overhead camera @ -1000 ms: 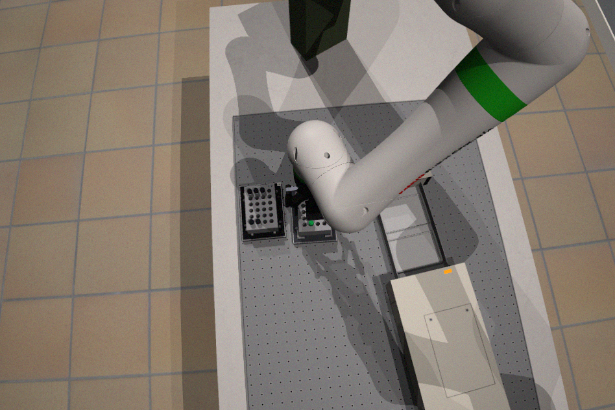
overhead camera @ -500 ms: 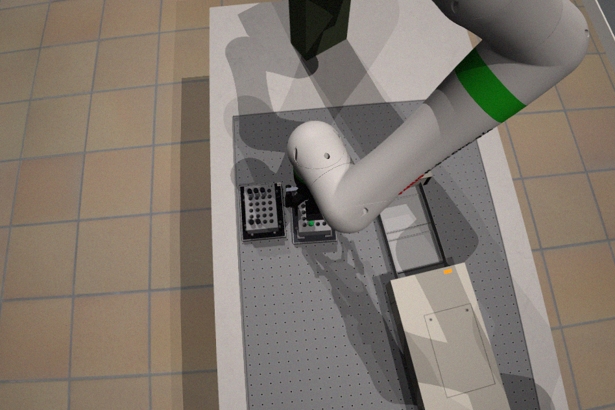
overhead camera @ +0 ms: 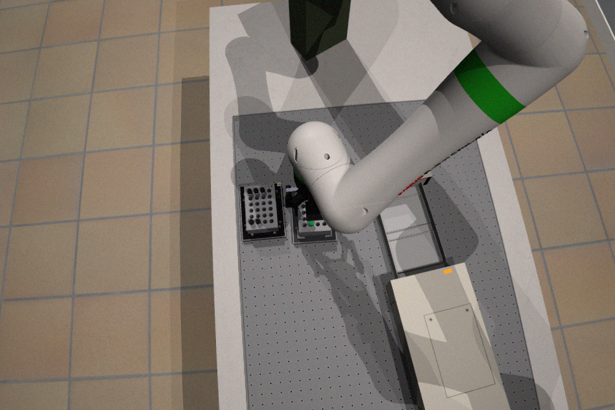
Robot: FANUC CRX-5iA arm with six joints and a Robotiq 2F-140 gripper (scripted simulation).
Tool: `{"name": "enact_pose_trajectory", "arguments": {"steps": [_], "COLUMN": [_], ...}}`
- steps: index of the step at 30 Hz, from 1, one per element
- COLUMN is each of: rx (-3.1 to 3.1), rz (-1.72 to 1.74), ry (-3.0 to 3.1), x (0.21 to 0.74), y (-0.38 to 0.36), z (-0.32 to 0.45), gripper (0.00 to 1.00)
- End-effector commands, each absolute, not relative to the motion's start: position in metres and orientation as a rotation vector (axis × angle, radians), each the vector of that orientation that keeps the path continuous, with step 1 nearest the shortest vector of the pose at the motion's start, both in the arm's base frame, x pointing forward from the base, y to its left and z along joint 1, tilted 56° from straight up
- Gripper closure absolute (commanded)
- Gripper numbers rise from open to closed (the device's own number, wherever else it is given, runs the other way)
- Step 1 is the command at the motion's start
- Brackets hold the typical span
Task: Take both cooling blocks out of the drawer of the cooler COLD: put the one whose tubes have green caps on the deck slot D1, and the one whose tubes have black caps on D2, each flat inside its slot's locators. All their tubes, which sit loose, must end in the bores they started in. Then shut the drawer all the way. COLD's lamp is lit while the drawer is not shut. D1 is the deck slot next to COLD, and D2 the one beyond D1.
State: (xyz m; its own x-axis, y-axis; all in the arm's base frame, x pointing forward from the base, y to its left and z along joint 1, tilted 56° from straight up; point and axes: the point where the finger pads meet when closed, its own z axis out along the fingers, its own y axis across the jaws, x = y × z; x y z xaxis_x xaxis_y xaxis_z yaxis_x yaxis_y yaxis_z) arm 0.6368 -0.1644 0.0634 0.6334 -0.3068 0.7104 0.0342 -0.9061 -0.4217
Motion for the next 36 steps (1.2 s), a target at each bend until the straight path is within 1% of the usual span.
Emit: {"name": "enact_pose_trajectory", "arguments": {"steps": [1,36], "rx": [-2.459,-2.459], "rz": [-1.177,-1.177], "ry": [0.216,0.216], "x": [0.6370,0.6410], "y": [-0.1652,-0.1637], "z": [0.0638,0.0609], "gripper": [0.90,0.90]}}
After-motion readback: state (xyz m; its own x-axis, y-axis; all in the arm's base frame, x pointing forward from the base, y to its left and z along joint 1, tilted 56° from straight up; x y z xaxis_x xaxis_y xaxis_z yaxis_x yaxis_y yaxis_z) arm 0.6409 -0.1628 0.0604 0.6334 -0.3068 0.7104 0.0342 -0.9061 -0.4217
